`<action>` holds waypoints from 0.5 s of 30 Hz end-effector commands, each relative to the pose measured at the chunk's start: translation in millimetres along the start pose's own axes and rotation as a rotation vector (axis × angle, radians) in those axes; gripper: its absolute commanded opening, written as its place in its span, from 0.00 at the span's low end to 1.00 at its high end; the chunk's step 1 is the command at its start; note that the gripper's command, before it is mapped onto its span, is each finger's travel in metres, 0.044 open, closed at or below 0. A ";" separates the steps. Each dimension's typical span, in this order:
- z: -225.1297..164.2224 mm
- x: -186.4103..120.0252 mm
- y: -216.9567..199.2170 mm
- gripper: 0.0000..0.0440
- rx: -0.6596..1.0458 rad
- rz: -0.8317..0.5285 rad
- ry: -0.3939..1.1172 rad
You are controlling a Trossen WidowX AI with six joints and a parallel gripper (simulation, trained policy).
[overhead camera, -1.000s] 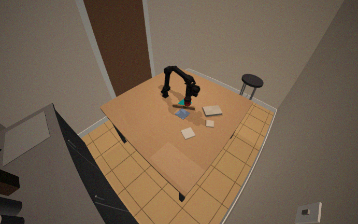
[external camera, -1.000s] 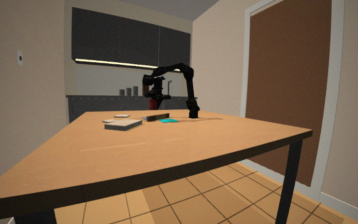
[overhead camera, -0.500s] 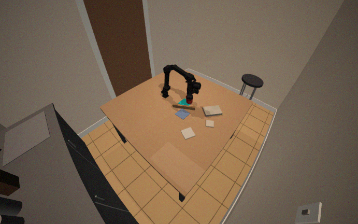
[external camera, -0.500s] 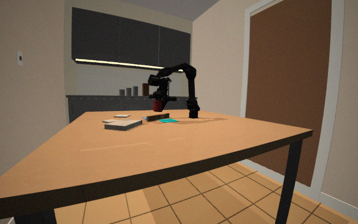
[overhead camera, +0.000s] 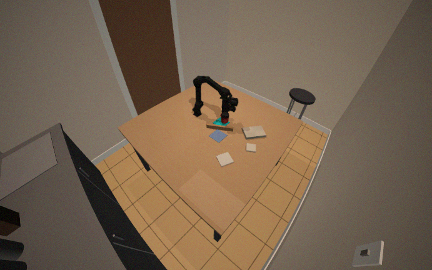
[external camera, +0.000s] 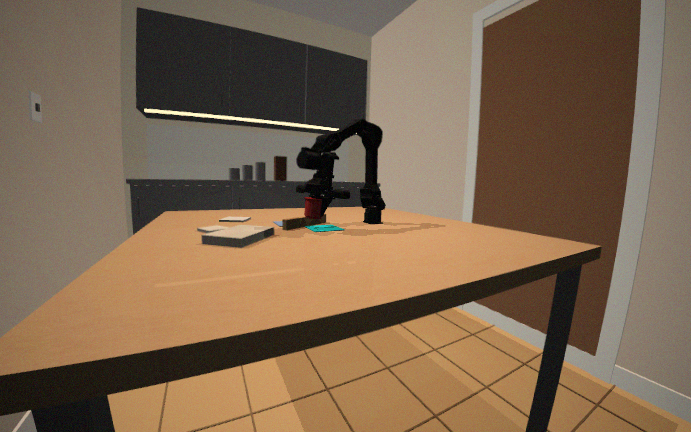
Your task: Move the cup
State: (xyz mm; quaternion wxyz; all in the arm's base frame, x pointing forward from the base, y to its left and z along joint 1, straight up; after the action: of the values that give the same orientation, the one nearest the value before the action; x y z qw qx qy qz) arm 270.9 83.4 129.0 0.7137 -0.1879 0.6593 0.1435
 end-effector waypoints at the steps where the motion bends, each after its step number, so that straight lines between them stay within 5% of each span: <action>1: -5.1 3.3 3.6 0.00 0.005 -0.007 -0.010; 15: -21.5 27.6 10.8 0.08 0.020 -0.021 -0.030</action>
State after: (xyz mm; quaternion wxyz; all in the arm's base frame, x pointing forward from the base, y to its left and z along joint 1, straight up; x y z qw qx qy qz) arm 249.7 83.3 99.2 0.7198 -0.1883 0.6542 0.1357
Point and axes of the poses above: the point midway between the two fingers, 35 mm back from their tips, its own x axis out along the fingers, its own y axis across the jaws, z = x × y, the point moved 4 cm from there along -x, back along the fingers, and after that the axes turned 12 degrees about x, right-handed, at the moved point
